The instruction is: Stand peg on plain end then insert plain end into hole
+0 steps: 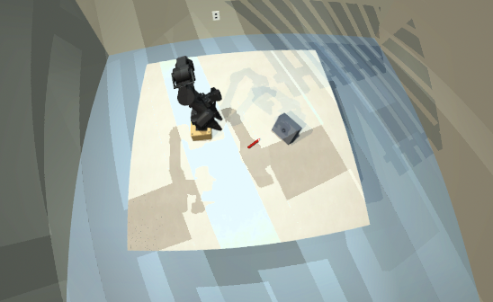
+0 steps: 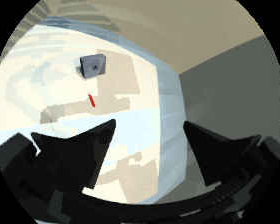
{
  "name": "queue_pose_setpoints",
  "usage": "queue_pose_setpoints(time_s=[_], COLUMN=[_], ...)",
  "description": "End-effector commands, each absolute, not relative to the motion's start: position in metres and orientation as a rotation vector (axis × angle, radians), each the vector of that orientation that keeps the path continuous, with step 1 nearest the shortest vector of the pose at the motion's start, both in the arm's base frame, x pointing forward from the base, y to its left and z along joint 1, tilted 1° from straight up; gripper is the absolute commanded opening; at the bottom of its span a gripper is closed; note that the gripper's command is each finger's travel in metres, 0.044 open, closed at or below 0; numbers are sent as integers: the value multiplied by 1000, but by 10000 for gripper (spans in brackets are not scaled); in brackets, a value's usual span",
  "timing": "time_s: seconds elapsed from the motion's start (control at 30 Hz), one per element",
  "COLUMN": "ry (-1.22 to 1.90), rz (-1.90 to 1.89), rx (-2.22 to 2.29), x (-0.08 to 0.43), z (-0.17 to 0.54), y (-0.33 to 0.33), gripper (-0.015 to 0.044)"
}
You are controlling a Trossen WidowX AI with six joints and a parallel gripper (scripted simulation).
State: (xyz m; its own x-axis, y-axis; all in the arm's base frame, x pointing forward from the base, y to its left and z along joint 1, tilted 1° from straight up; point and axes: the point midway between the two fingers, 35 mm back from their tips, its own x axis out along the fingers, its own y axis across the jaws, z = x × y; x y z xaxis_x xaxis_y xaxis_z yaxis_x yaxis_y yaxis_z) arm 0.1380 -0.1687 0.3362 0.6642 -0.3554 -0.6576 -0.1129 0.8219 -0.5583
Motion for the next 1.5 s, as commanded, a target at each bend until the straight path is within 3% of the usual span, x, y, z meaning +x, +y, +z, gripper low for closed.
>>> queue_pose_setpoints(time_s=[0.0, 0.7, 1.07, 1.47], ry=[893, 1247, 1466, 1480], rz=[-37, 402, 560, 568], rx=[-541, -459, -549, -558], x=[166, 292, 312, 314], z=[307, 142, 59, 44], y=[-181, -126, -59, -54], gripper=[440, 440, 440, 440])
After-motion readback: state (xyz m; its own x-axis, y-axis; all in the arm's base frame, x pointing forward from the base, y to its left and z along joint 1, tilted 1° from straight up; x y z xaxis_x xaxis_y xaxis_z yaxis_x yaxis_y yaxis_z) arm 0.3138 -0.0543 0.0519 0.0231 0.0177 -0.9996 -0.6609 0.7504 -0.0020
